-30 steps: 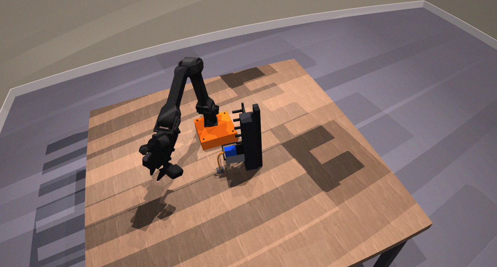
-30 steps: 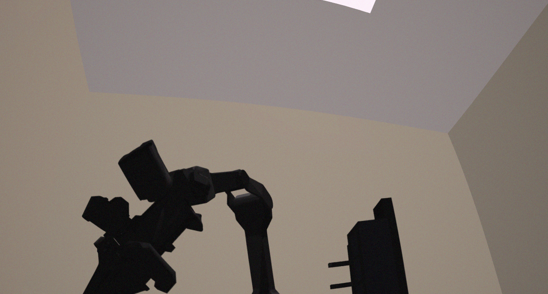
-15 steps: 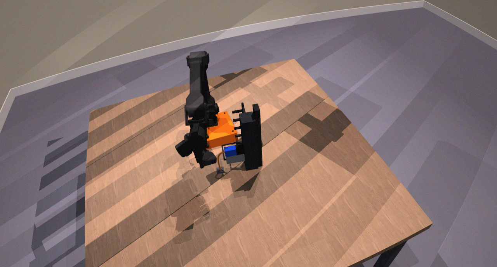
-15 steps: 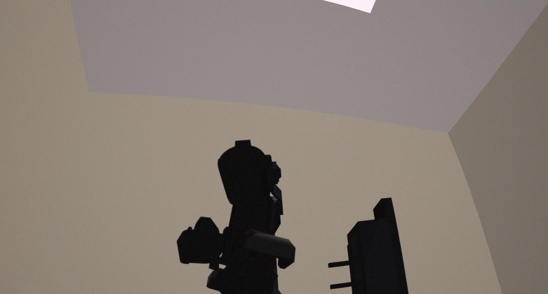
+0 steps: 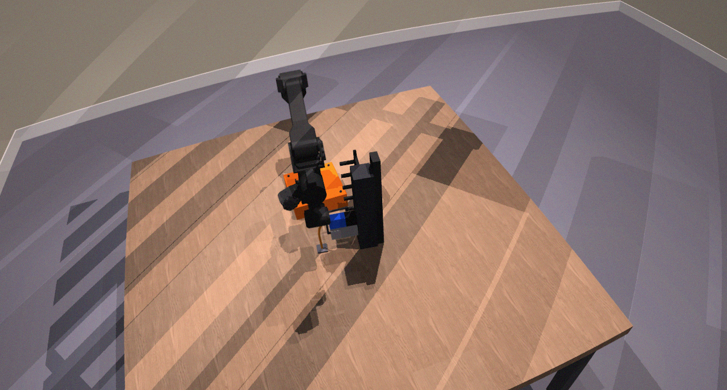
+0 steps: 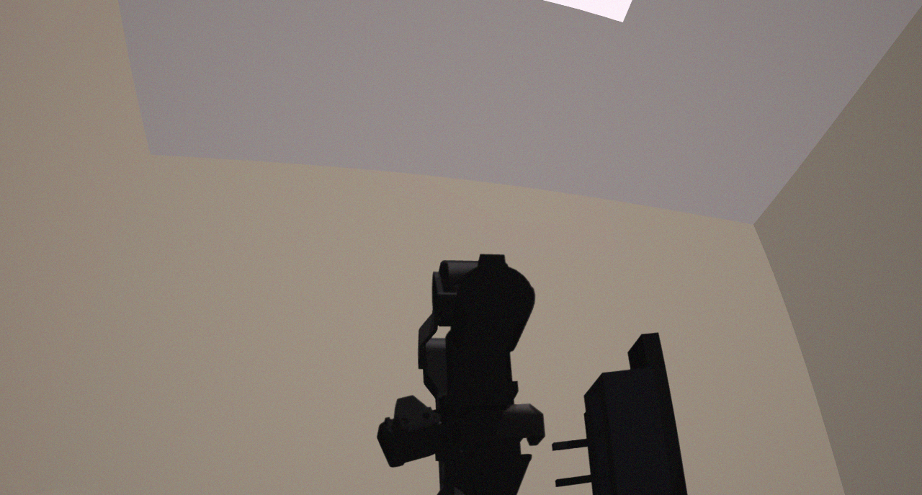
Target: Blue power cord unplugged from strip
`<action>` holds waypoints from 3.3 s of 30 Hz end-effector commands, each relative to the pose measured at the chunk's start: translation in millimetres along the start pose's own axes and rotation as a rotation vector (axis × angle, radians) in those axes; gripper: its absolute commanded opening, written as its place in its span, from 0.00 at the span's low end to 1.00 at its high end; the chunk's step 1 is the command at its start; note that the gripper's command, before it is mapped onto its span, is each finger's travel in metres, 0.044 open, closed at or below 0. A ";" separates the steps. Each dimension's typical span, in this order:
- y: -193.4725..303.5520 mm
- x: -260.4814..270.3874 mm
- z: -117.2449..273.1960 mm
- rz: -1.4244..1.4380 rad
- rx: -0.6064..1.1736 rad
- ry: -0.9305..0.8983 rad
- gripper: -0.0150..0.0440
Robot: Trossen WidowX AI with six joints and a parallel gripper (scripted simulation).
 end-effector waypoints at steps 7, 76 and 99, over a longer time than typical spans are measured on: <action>12.1 0.4 0.4 -0.007 0.006 0.002 0.53; 3.8 1.3 -9.2 -0.004 0.004 0.000 0.25; -3.1 -1.6 -10.6 -0.007 0.005 0.002 0.83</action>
Point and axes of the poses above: the point midway between the two fingers, 35 mm back from their tips, its own z axis back along the fingers, its own x axis across the jaws, y = z × x, the point moved 10 cm from there along z, back along the fingers, and after that the axes turned 1 degree about z, right-handed, at the moved point
